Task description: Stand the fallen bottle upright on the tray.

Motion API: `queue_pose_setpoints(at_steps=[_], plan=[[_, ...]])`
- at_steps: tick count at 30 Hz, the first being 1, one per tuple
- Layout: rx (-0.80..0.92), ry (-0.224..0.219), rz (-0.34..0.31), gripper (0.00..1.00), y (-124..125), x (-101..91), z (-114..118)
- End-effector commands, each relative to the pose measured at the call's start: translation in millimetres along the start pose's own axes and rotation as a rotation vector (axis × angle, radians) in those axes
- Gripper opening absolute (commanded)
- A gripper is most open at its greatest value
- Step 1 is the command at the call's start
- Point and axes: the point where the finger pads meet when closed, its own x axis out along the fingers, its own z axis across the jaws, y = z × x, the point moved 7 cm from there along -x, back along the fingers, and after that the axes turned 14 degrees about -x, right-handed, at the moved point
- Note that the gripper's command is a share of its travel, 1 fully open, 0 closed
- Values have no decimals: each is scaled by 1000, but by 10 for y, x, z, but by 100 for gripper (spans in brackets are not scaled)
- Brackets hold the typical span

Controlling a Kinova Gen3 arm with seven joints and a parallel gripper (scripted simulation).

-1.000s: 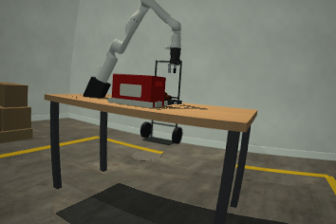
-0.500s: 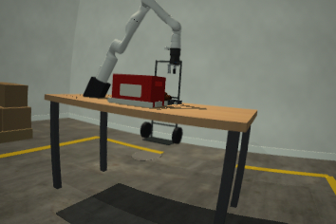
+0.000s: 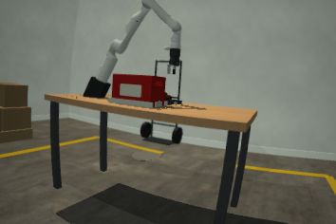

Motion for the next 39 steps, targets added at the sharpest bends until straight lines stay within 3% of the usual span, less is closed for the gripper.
queue_pose_setpoints(at_steps=[1,3,39], plan=[[-5,0,-3,100,-6,7,8],[-5,5,4,100,-13,53,-87],[-2,10,7,100,-61,111,-228]])
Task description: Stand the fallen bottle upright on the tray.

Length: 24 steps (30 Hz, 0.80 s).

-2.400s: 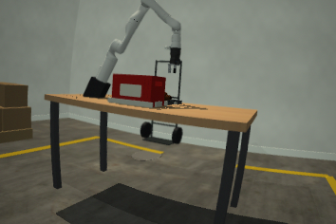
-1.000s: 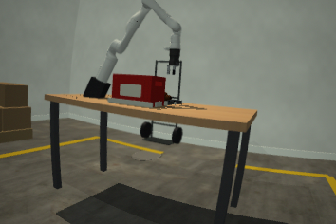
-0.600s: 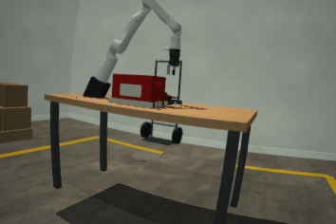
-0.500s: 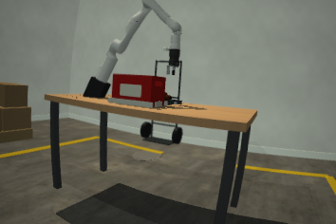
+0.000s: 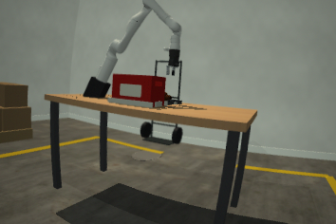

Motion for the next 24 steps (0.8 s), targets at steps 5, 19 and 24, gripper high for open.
queue_pose_setpoints(at_steps=[5,19,24], plan=[[-1,3,0,100,-4,14,-15],[-1,5,3,100,-26,71,-121],[0,8,6,100,-21,65,-128]])
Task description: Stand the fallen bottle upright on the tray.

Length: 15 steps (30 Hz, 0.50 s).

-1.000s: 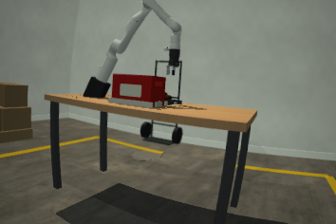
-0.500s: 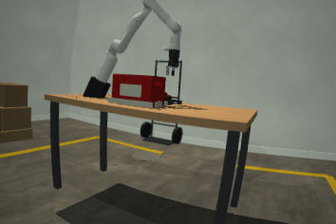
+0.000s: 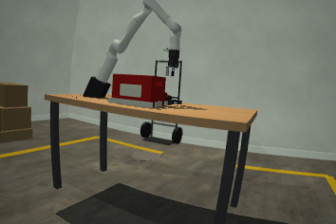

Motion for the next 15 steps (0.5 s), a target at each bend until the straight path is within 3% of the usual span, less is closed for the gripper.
queue_pose_setpoints(at_steps=[1,15], plan=[[-1,3,1,100,1,16,-16],[-1,4,2,100,-8,36,-57]])
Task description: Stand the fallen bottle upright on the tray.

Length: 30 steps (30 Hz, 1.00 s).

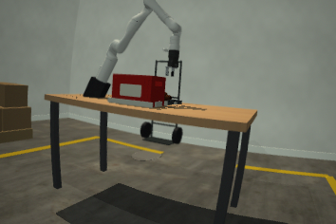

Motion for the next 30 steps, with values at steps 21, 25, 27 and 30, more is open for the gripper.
queue_pose_setpoints(at_steps=[21,25,27,30], plan=[[-3,3,2,100,-9,45,-65],[-3,3,2,100,-11,58,-86],[-2,3,3,100,-14,54,-86],[-3,3,3,100,-15,64,-100]])
